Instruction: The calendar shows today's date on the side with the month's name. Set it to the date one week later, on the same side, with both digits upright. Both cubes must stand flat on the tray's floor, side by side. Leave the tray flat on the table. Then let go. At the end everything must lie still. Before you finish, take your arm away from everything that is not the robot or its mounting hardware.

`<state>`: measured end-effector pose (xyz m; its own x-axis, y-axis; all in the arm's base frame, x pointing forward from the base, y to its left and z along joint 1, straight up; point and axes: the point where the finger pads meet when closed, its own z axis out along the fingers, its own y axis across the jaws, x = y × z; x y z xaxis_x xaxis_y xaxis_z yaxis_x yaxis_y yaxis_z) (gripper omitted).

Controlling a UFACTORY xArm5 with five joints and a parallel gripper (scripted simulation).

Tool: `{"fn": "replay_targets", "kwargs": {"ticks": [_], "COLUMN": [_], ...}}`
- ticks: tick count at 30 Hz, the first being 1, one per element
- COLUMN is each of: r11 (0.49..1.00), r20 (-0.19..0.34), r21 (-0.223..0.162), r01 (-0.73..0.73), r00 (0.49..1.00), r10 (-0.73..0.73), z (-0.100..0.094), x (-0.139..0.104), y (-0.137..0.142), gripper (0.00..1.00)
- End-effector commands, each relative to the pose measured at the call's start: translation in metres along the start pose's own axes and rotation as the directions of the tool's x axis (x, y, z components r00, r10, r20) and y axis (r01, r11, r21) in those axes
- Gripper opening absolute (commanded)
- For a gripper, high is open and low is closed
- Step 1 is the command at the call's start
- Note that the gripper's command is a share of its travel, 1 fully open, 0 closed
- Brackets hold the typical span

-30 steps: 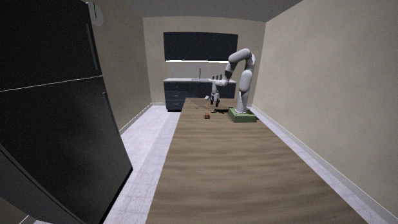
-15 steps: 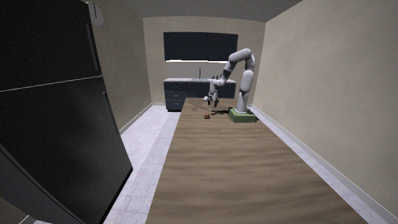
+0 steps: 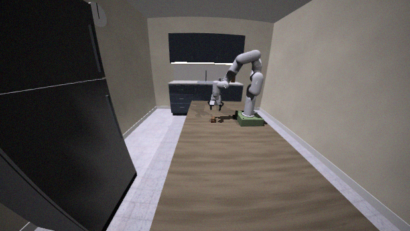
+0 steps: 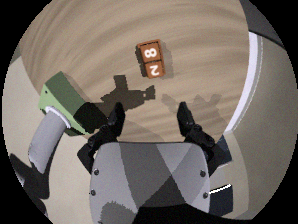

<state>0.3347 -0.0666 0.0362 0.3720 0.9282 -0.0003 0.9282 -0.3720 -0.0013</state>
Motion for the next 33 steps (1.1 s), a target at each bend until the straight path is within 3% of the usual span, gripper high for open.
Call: {"fn": "replay_targets", "kwargs": {"ticks": [1, 3, 4, 33], "r11": [0.987, 0.979, 0.979, 0.979], "r20": [0.0, 0.0, 0.0, 0.0], "r21": [-0.002, -0.002, -0.002, -0.002], "r01": [0.161, 0.202, 0.202, 0.202], "r00": [0.987, 0.979, 0.979, 0.979], "r10": [-0.161, -0.202, -0.202, -0.202], "z": [-0.0061, -0.0074, -0.0074, -0.0074], "x": [0.0309, 0.0386, 0.0386, 0.0386], "y": [0.0047, 0.0047, 0.0047, 0.0047], "gripper": [1.0, 1.0, 0.47, 0.47]}}
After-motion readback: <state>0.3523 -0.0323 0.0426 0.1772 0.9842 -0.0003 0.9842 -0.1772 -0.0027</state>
